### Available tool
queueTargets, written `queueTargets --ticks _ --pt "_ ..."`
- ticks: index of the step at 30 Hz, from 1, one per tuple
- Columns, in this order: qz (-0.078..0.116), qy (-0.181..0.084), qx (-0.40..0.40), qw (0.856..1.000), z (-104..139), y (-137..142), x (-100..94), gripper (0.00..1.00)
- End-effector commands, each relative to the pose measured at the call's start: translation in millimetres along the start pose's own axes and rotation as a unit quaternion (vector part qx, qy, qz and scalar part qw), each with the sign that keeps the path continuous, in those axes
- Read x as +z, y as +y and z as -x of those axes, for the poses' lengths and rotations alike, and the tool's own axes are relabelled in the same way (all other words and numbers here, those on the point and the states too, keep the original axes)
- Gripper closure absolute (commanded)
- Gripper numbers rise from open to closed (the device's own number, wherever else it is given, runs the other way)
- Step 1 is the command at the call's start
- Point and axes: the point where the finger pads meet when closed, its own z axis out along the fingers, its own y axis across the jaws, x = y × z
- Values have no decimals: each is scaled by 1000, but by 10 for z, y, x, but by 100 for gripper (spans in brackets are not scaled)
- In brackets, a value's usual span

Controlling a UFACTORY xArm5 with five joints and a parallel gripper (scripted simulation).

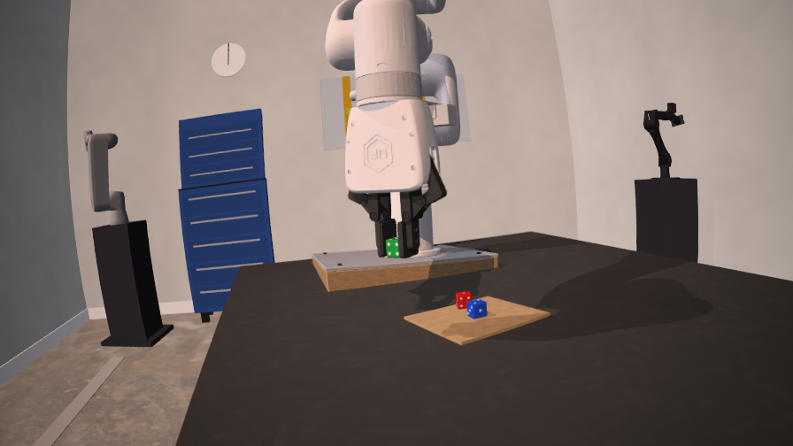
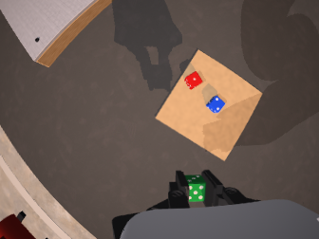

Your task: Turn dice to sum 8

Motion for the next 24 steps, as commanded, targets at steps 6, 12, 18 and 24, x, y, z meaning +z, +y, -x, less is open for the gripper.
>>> queueTargets --ticks 6,12,18,24 --pt "-2 -5 -171 985 -222 428 -52 85" --pt "-4 -6 -255 967 -355 627 -68 85" --pt "-6 -8 -352 936 -527 857 -85 85" --pt "-6 -8 -363 932 -547 881 -87 85"
